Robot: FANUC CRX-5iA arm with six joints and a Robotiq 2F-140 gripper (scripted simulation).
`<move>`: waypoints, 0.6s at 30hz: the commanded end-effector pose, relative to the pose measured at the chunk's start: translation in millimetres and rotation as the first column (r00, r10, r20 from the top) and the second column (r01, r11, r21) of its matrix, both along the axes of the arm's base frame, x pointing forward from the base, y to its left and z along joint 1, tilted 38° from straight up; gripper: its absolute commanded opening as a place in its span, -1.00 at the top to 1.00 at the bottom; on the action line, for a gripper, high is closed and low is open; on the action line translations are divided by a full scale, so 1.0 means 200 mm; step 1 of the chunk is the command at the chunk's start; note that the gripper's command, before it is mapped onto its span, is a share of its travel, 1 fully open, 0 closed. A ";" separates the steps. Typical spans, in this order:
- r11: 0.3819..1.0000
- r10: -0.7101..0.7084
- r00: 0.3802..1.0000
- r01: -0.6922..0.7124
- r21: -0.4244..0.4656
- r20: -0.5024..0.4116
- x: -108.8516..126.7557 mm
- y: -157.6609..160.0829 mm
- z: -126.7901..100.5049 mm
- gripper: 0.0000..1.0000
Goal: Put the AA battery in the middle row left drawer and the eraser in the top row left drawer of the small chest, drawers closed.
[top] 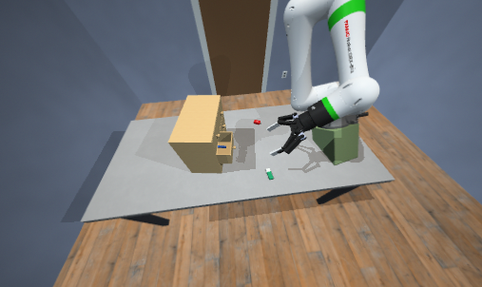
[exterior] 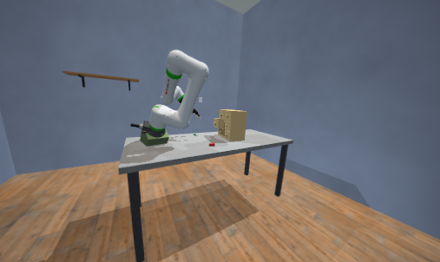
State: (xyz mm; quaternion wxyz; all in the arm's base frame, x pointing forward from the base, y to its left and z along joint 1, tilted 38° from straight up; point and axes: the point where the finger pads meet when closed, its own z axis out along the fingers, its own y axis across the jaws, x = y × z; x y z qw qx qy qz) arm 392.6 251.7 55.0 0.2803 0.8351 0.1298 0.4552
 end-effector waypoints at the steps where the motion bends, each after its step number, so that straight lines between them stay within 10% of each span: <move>1: 0.998 0.061 0.992 -0.062 0.005 0.111 0.08 -0.03 -0.01 -1.00; 18: 0.976 0.214 0.922 -0.213 -0.040 0.323 0.21 -0.08 -0.07 -1.00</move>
